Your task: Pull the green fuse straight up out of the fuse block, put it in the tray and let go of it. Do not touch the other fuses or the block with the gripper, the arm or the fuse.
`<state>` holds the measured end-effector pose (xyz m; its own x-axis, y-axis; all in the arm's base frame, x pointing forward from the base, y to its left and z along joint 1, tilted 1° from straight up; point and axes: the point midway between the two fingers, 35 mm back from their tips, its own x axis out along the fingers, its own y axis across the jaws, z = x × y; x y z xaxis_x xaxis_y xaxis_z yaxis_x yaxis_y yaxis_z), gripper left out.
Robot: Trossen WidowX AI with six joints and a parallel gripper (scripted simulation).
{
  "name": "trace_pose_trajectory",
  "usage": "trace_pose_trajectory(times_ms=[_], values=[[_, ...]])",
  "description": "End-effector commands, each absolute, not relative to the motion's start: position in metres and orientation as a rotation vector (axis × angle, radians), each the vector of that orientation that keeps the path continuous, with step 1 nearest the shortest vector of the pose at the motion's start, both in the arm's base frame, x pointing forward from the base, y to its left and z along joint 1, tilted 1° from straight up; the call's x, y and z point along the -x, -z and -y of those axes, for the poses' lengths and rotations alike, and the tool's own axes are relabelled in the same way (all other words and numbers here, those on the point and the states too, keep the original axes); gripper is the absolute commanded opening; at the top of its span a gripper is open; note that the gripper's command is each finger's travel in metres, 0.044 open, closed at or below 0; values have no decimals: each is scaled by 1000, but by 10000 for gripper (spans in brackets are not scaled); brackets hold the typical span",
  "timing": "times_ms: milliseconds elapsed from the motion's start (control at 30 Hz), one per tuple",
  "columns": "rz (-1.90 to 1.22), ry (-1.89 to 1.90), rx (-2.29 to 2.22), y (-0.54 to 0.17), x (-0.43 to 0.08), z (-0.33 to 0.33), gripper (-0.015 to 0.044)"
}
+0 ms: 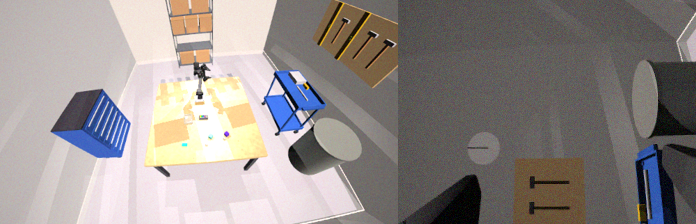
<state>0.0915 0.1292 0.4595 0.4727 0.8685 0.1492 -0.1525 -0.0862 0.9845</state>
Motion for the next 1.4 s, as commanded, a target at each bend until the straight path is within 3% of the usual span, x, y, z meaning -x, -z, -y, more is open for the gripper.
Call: trace_pose_trajectory(times_ms=[0,400,700,1033,1367], values=[[-680,-964,-1400,-459,-94,-129,374],[-689,-449,-1223,-361,-267,-98,66],[-968,-124,-767,-221,-330,-77,66],[-1457,-38,-40,-75,-314,-44,66],[-1526,-48,72,-60,-307,-38,66]])
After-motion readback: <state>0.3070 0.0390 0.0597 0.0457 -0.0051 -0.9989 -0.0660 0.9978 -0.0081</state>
